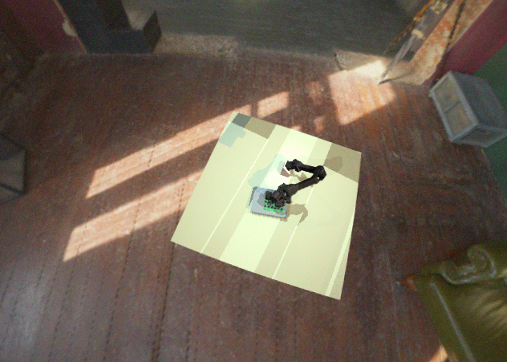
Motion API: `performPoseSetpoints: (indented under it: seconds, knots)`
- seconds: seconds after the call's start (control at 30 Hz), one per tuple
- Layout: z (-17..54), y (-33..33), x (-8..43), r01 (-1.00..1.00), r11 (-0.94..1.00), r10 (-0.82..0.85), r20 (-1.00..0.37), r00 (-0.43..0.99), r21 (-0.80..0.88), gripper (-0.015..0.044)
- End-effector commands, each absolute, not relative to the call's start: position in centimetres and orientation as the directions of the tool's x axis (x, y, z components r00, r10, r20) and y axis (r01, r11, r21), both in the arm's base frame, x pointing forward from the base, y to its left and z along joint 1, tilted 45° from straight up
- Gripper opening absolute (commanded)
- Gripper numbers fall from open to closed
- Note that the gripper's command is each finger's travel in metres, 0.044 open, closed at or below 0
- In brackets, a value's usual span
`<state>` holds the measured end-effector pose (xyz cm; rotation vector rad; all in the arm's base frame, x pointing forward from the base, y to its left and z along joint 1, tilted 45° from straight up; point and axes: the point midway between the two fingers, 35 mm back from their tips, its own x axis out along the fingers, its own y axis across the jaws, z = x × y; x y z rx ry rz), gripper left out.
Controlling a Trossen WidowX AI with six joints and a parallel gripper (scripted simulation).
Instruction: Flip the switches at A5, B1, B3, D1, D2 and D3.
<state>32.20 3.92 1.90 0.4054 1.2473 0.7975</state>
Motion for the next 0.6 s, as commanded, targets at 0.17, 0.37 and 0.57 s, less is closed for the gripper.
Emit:
performPoseSetpoints:
  seconds: [0.17, 0.37, 0.57]
  knots:
    - [1.05, 4.71, 31.92, -0.301, 0.668, 0.731, -0.676, 0.094, 0.68, 0.0]
    - [1.05, 4.71, 31.92, -0.301, 0.668, 0.731, -0.676, 0.094, 0.68, 0.0]
    - [1.05, 4.71, 31.92, -0.301, 0.668, 0.731, -0.676, 0.094, 0.68, 0.0]
